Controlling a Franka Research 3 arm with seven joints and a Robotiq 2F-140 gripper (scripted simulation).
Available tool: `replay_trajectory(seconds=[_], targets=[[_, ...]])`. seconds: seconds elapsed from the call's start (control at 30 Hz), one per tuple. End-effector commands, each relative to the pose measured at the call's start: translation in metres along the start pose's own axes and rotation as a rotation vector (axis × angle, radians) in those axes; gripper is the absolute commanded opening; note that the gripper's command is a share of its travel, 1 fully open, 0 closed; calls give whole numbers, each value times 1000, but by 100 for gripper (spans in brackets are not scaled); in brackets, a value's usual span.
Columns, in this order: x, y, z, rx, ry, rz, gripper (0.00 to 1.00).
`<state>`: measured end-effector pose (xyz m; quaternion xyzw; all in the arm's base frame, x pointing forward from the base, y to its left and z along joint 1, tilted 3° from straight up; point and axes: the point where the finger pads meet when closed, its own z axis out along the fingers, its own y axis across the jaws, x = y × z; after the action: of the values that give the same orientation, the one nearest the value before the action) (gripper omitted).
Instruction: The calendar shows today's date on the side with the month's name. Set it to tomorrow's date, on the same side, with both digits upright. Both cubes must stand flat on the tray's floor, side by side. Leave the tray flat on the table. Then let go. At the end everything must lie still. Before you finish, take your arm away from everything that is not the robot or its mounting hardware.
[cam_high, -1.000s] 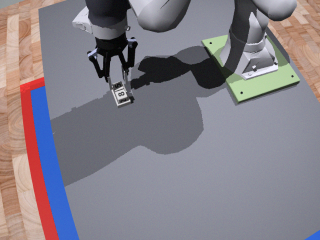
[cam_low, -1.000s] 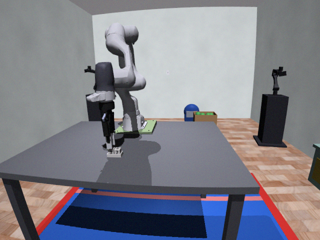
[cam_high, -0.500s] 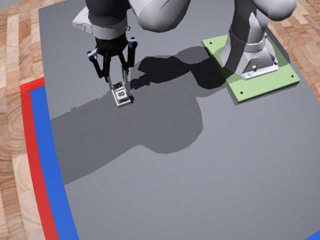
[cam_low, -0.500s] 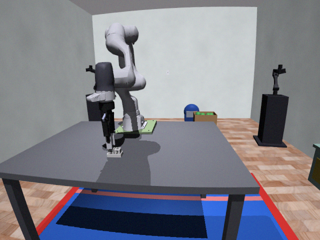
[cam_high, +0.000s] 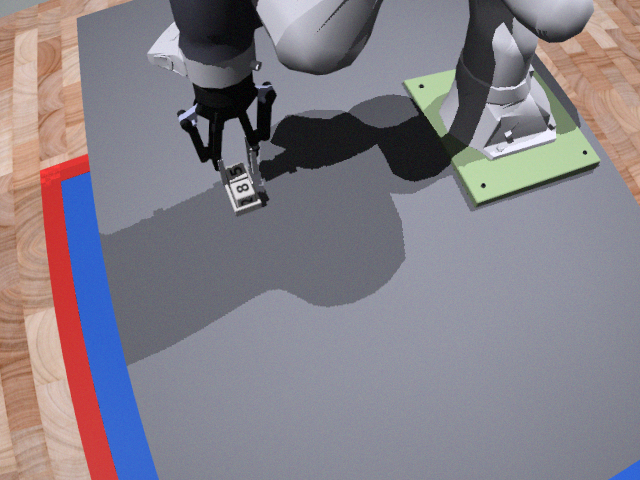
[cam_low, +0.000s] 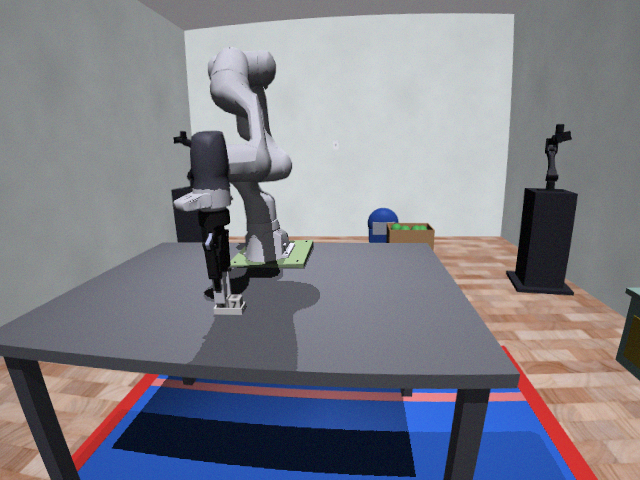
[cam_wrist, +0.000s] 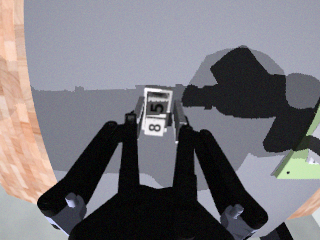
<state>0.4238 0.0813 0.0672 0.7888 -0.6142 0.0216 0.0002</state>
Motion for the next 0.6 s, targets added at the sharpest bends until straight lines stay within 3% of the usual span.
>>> replay_trajectory(seconds=[0.0,0.57], targets=[[1,-2,6,9,2,7,28],[1,-2,13,9,2,7,28]])
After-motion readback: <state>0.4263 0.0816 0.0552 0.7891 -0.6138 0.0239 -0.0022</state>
